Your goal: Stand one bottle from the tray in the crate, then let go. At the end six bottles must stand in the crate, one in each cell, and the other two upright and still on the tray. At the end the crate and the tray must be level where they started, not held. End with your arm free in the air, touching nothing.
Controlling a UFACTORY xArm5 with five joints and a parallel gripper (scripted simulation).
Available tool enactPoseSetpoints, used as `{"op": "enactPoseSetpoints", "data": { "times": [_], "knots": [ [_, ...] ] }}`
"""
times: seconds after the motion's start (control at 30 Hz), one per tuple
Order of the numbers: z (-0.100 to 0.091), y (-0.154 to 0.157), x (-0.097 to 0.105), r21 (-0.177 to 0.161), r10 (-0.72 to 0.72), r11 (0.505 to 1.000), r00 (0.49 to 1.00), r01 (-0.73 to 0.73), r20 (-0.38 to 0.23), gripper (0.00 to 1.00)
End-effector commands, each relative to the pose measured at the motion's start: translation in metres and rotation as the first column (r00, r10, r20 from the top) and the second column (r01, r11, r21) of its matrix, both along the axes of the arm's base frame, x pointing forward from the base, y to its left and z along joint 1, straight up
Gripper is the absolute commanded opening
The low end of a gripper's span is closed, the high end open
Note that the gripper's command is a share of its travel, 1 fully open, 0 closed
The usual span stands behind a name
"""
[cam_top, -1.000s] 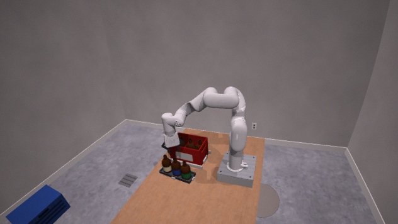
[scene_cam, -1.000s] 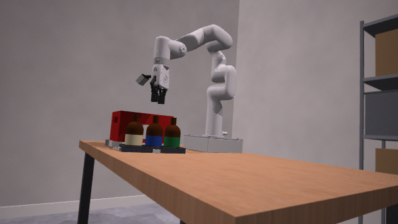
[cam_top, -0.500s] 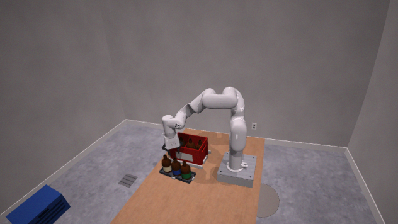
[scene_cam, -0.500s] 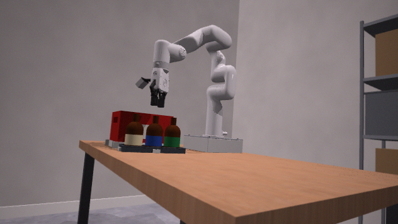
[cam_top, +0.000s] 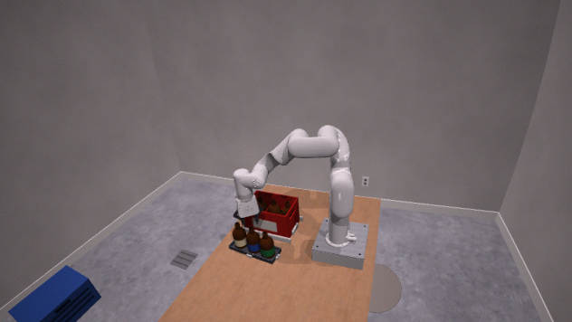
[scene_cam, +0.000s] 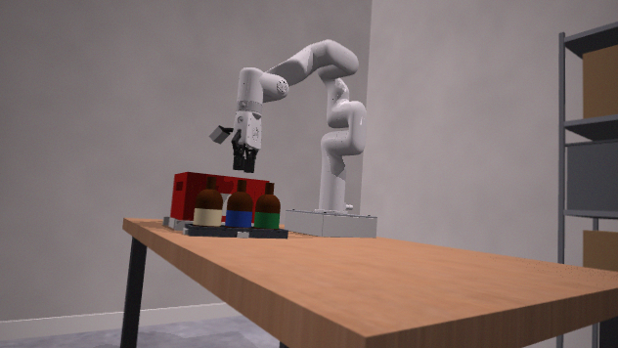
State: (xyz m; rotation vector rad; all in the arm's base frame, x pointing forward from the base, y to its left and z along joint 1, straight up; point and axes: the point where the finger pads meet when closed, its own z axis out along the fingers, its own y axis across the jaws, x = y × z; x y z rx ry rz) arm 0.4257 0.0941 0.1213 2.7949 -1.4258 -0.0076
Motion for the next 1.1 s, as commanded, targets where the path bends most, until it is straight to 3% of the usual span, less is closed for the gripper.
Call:
{"op": "enactPoseSetpoints", "data": {
  "times": [0.0, 1.07],
  "knots": [
    [-0.0009, 0.0003, 0.0014, 0.001, 0.000, 1.000, 1.000, 0.000, 0.004, 0.65],
    [-0.0057, 0.0003, 0.0015, 0.001, 0.000, 1.000, 1.000, 0.000, 0.004, 0.65]
  ]
}}
